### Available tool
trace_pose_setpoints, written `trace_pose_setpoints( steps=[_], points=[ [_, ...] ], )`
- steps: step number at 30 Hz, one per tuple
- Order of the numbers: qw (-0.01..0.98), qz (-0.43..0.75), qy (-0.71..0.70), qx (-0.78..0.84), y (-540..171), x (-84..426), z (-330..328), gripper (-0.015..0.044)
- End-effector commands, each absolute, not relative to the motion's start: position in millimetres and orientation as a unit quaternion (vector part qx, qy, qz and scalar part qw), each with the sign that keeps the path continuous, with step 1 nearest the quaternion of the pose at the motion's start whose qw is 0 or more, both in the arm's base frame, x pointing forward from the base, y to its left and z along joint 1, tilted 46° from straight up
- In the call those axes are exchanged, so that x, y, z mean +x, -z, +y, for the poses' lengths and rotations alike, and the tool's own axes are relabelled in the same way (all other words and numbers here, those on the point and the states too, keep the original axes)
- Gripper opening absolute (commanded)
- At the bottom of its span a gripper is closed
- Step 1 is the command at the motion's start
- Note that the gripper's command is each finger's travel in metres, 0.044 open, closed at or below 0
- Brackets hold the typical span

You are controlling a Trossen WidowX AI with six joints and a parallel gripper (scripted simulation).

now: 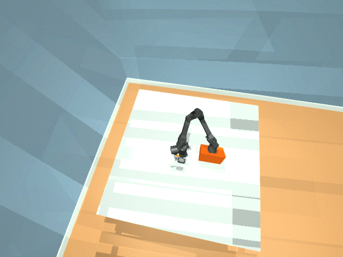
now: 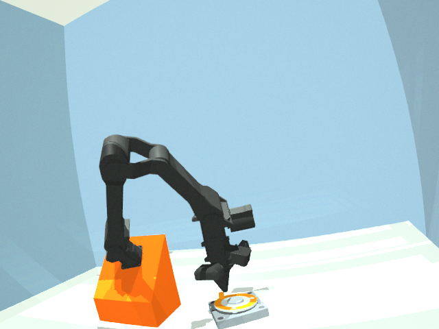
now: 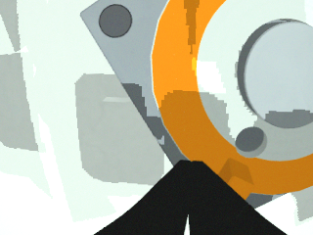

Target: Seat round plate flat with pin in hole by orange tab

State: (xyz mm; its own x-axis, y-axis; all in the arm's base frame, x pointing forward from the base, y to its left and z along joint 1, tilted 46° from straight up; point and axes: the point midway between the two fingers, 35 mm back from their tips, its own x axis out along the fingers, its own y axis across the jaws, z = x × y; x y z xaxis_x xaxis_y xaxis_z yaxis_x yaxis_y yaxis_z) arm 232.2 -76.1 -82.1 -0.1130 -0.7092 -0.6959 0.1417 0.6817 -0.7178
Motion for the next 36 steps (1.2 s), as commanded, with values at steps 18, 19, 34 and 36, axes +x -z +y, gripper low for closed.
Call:
trace_pose_setpoints(
  steps=[18, 19, 34, 36],
  points=[
    [0.628, 0.666, 0.338, -0.217, 67.8, 215.3, -90.0, 0.0000],
    [0.628, 0.666, 0.338, -0.217, 66.9, 215.0, -90.7, 0.0000],
    [0.628, 0.666, 0.338, -0.217, 53.8, 210.3, -100.7, 0.0000],
    [0.628, 0.666, 0.338, -0.217, 52.9, 210.2, -101.5, 0.0000]
  ],
)
